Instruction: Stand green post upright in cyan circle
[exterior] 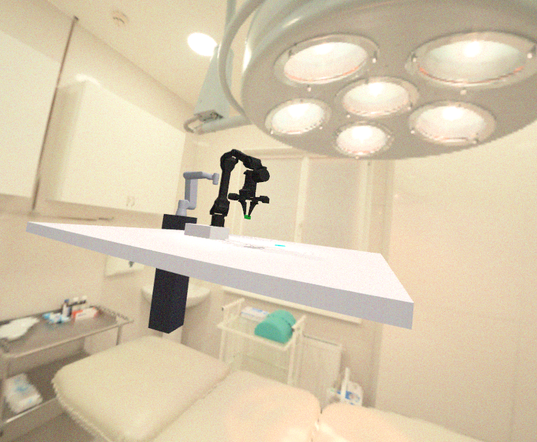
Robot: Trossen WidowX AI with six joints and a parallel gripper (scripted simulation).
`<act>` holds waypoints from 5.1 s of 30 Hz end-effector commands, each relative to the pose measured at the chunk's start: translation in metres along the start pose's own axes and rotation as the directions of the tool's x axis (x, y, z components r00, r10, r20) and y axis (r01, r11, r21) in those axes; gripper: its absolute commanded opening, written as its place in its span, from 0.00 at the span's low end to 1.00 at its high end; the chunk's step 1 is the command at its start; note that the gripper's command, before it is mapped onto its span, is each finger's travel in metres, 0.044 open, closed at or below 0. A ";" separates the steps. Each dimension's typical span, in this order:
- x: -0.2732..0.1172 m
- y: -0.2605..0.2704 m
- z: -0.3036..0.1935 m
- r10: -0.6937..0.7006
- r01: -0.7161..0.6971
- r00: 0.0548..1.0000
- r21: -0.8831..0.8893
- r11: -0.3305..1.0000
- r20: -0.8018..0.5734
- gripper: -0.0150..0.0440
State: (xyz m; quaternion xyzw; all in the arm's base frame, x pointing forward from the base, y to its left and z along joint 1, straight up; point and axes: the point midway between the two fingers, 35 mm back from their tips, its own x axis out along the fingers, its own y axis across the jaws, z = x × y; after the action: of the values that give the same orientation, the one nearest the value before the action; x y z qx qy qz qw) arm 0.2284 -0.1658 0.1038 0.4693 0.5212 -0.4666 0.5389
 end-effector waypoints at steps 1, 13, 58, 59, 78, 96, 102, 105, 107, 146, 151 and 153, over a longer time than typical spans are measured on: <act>-0.001 0.009 -0.005 -0.003 0.003 1.000 -0.098 0.995 -0.001 0.29; -0.005 0.039 -0.024 0.002 -0.002 1.000 -0.418 0.908 -0.002 0.29; -0.017 0.127 -0.133 0.017 -0.013 1.000 -0.994 -0.109 -0.015 0.29; -0.017 0.128 -0.136 0.017 -0.012 1.000 -0.991 -0.137 -0.015 0.29; -0.020 0.148 -0.191 0.010 -0.009 1.000 -0.792 -0.611 -0.018 0.29; -0.017 0.157 -0.217 0.026 -0.008 0.999 -0.644 -0.765 -0.044 0.29; -0.012 0.162 -0.218 0.055 -0.011 0.995 -0.661 -0.750 -0.078 0.29; -0.009 0.165 -0.218 0.069 -0.012 0.993 -0.670 -0.743 -0.094 0.29; -0.008 0.166 -0.218 0.079 -0.013 0.991 -0.675 -0.738 -0.105 0.29; 0.016 0.196 -0.217 0.273 -0.047 0.916 -0.752 -0.657 -0.295 0.29; 0.018 0.199 -0.217 0.297 -0.052 0.901 -0.758 -0.650 -0.317 0.29; 0.019 0.200 -0.216 0.307 -0.054 0.895 -0.761 -0.647 -0.325 0.29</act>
State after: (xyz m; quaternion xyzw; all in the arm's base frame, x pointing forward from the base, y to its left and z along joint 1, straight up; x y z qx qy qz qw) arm 0.3995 0.0742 0.0857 -0.2081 0.4921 0.3500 0.7695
